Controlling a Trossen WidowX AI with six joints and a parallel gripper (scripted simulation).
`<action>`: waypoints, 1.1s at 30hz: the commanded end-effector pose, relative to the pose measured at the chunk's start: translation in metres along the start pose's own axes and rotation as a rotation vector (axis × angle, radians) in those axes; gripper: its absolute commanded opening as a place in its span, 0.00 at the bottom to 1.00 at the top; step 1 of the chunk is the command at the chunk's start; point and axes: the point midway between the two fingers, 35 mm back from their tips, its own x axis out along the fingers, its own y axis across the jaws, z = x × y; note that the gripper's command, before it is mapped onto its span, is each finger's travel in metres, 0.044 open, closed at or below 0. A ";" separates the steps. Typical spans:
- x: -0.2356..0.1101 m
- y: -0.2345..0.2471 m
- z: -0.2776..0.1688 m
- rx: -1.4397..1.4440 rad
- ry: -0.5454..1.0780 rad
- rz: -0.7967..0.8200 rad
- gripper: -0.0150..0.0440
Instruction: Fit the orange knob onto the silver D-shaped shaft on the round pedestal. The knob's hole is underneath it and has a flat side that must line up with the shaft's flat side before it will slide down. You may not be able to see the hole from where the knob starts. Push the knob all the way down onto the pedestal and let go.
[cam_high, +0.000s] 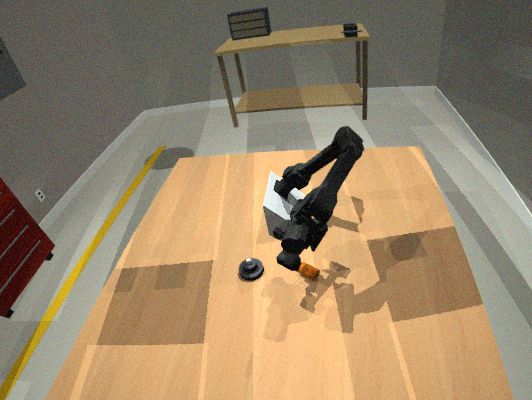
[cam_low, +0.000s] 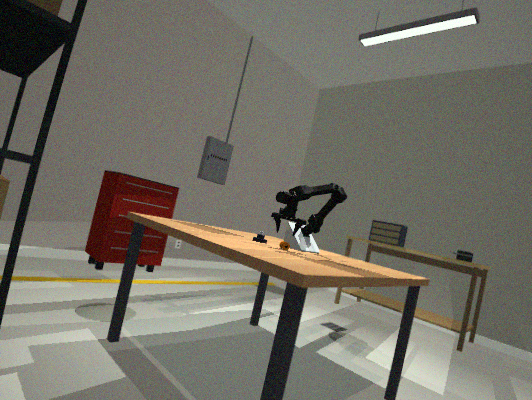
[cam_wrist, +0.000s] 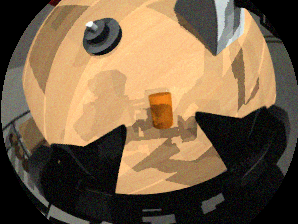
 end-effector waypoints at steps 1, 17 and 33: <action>-0.001 -0.006 -0.006 0.017 0.011 -0.012 1.00; 0.035 -0.007 -0.007 0.017 0.011 -0.013 1.00; 0.060 -0.008 -0.007 0.017 0.012 -0.013 1.00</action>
